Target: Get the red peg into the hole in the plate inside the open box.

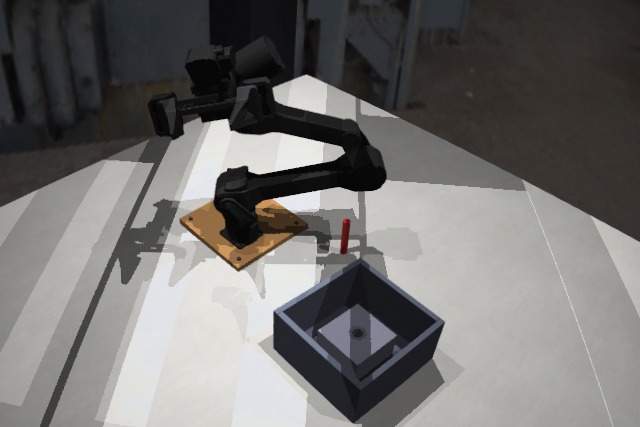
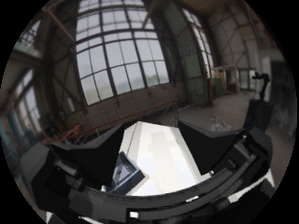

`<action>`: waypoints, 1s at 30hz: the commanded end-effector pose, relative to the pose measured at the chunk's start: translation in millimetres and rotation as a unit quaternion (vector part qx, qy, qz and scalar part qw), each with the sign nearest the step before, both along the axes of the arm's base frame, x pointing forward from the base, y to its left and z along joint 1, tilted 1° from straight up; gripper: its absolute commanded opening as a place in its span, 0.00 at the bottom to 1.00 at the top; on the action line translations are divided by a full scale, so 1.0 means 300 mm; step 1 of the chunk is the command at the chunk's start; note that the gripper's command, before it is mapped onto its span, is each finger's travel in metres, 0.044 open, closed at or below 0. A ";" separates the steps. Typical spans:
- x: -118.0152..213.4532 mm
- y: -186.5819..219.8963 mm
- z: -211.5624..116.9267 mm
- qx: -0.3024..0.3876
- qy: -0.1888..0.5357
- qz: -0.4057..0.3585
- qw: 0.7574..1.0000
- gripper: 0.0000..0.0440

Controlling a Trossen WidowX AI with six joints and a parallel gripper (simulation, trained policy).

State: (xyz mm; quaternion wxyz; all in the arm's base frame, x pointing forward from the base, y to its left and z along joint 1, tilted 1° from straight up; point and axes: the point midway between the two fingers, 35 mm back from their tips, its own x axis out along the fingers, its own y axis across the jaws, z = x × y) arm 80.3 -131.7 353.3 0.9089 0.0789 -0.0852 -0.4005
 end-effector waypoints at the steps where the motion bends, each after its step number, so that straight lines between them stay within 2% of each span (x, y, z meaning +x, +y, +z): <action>1: -0.001 -0.001 0.010 -0.007 0.001 0.000 1.000 0.96; 3: -0.001 -0.004 0.031 -0.016 -0.003 0.004 1.000 1.00; 10: 0.009 -0.018 0.126 -0.046 -0.047 0.030 0.997 1.00; 16: 0.022 -0.052 0.178 -0.042 -0.093 0.052 0.993 1.00; 23: 0.056 -0.122 0.181 0.011 -0.140 0.069 0.988 1.00; 30: 0.126 -0.193 0.125 0.100 -0.161 0.078 0.979 1.00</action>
